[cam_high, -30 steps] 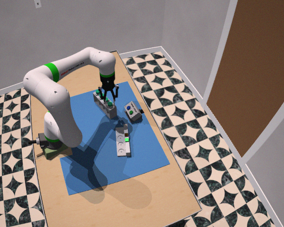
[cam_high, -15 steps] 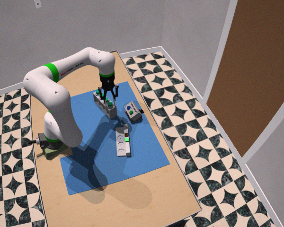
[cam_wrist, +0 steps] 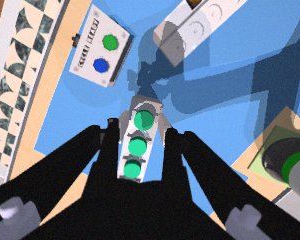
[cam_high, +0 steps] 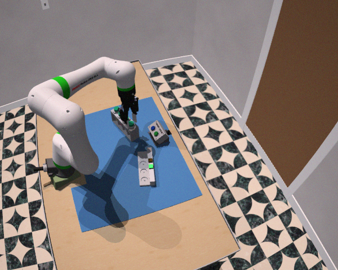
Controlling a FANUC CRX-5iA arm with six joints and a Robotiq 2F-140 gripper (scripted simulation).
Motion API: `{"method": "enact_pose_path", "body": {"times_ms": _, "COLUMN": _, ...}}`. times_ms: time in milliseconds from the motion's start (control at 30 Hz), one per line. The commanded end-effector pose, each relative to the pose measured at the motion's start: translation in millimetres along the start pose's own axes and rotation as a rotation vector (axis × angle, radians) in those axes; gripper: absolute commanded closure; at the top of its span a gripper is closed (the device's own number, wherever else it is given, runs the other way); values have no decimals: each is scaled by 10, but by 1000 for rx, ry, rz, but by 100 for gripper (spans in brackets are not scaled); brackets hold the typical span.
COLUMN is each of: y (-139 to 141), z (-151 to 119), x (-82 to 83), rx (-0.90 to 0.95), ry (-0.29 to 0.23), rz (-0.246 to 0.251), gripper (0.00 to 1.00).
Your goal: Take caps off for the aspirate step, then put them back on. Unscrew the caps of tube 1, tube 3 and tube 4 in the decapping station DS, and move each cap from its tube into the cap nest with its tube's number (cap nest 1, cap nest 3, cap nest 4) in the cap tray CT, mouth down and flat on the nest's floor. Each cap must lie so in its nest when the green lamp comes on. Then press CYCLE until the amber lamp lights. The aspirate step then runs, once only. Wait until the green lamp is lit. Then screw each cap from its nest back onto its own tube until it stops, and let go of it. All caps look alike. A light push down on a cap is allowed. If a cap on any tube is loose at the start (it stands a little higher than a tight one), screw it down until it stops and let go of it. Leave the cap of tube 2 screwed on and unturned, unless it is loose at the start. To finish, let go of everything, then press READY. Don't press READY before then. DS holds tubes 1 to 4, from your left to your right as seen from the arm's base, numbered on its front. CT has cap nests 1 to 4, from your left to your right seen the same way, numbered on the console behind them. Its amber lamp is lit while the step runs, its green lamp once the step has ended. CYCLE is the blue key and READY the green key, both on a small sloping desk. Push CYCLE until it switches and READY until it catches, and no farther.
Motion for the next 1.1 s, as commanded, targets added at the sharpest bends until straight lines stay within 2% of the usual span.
{"method": "enact_pose_path", "body": {"times_ms": 0, "y": -3, "z": 13, "x": 0, "rx": 143, "ry": -29, "rz": -6, "gripper": 65}}
{"method": "enact_pose_path", "body": {"times_ms": 167, "y": -4, "z": 13, "x": 1, "rx": 143, "ry": -29, "rz": -6, "gripper": 65}}
{"method": "enact_pose_path", "body": {"times_ms": 200, "y": -4, "z": 13, "x": 1, "rx": 143, "ry": -29, "rz": -6, "gripper": 100}}
{"method": "enact_pose_path", "body": {"times_ms": 667, "y": -4, "z": 13, "x": 1, "rx": 143, "ry": -29, "rz": -6, "gripper": 100}}
{"method": "enact_pose_path", "body": {"times_ms": 900, "y": -4, "z": 13, "x": -3, "rx": -207, "ry": -28, "rz": -11, "gripper": 100}}
{"method": "enact_pose_path", "body": {"times_ms": 967, "y": -4, "z": 13, "x": -3, "rx": -207, "ry": -28, "rz": -11, "gripper": 100}}
{"method": "enact_pose_path", "body": {"times_ms": 1067, "y": -4, "z": 12, "x": -4, "rx": -357, "ry": -27, "rz": -13, "gripper": 100}}
Point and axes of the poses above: the point where the finger pads meet when closed, its own x axis back along the fingers, its own y axis across the jaws, z = x × y, the point moved 4 cm from there along x, back along the fingers
